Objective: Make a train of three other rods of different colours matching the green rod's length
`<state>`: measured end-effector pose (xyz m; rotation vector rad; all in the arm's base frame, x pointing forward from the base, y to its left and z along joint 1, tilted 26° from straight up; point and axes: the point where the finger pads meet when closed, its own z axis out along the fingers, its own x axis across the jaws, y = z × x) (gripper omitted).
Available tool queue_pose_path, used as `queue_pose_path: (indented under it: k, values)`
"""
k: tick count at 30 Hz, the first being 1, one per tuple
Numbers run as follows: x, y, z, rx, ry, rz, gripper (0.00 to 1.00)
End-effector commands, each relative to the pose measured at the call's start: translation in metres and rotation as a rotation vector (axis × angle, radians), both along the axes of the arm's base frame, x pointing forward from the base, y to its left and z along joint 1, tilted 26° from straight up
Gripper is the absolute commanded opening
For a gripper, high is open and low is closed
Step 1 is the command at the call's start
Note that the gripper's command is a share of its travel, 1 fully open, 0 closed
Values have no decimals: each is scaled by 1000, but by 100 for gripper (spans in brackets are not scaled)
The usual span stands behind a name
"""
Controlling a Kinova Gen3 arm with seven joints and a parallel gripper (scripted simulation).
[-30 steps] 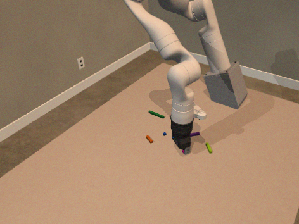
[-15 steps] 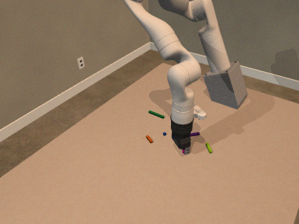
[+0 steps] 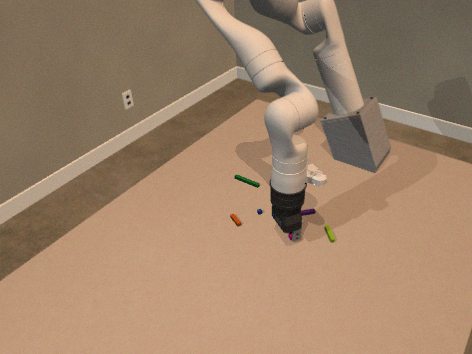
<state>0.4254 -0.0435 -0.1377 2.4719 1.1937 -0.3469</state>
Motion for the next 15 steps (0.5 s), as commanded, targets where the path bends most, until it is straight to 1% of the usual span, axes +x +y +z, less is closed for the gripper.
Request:
queue_pose_path:
  k: [1,10,11,13,15]
  values:
    - [5,7,13,2,-10,4,24]
    - [8,34,71,2,-10,4,24]
    - [8,36,75,2,-10,4,24]
    - [8,36,75,2,-10,4,24]
    - [8,39,81,2,-10,4,24]
